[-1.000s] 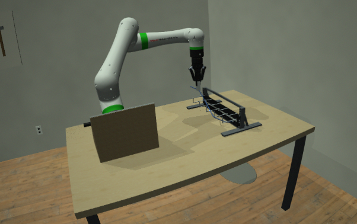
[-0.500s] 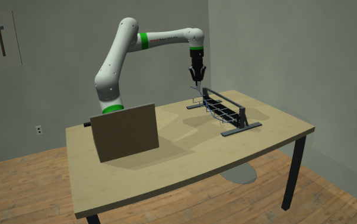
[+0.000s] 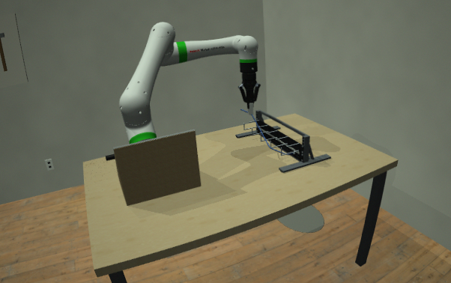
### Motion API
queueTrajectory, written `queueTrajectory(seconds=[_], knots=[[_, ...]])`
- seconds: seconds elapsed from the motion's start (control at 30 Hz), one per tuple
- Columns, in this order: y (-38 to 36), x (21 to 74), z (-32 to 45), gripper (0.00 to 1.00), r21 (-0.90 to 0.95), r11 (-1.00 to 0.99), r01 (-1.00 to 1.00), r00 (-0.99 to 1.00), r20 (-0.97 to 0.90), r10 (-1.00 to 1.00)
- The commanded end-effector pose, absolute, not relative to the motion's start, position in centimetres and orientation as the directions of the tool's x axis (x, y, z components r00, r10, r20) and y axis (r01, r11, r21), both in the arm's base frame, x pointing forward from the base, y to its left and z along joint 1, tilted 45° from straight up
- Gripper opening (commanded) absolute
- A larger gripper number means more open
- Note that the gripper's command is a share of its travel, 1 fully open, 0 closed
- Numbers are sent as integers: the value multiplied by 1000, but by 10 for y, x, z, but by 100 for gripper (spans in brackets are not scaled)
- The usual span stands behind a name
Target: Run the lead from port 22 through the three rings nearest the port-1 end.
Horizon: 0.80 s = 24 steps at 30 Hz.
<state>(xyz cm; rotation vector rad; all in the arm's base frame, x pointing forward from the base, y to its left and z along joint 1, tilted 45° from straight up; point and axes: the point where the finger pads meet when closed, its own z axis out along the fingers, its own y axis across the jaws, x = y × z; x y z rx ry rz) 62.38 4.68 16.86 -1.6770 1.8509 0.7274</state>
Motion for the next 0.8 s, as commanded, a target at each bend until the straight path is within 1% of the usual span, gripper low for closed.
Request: queueTrajectory(seconds=[0.0, 0.77], knots=[[51, 626, 174, 0, 28, 82, -996, -77, -707, -703], [66, 627, 160, 0, 28, 82, -996, -77, -707, -703]])
